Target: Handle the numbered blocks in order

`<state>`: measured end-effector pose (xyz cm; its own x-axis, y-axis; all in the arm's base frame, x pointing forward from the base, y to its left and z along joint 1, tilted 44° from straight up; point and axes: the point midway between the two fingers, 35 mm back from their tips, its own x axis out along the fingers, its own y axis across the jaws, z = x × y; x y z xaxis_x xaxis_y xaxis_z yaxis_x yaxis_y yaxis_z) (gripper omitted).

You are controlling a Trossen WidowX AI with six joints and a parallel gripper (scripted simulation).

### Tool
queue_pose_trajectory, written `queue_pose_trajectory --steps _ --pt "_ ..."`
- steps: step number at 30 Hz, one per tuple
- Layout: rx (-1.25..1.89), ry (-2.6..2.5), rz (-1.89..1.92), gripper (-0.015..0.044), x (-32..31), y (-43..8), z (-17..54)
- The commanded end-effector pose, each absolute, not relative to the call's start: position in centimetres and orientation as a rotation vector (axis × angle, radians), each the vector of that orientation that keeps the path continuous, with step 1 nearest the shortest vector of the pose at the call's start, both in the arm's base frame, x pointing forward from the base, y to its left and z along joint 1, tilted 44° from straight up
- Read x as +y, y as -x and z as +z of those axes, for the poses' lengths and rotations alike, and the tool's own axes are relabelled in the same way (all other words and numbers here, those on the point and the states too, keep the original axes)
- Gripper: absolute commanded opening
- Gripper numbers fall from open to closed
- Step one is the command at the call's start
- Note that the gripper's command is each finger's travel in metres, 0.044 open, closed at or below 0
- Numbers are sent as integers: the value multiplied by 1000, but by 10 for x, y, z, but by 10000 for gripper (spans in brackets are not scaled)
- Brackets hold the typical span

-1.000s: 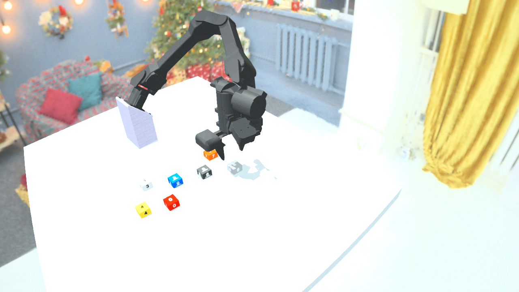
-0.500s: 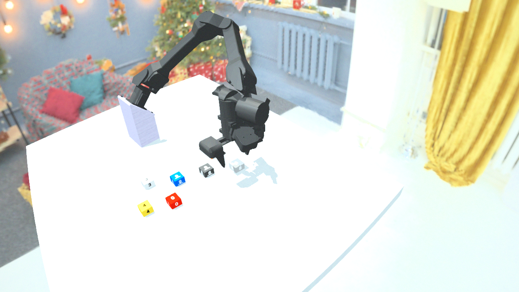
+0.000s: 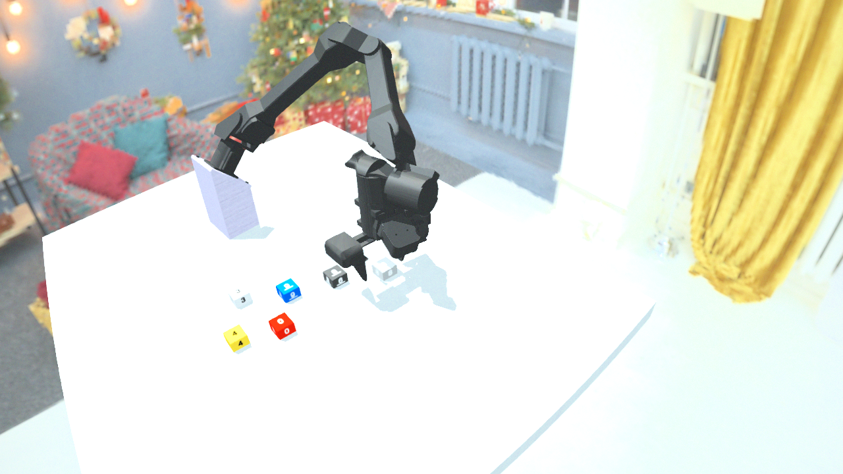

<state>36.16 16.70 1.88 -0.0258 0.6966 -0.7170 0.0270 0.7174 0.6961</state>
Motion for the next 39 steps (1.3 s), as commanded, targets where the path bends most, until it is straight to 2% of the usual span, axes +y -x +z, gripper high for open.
queue_pose_trajectory --steps 1,8,39 --pt "1526 -622 589 295 168 -360 16" --pt "1526 -622 589 120 168 -360 16" --pt "1526 -622 589 120 157 -360 27"
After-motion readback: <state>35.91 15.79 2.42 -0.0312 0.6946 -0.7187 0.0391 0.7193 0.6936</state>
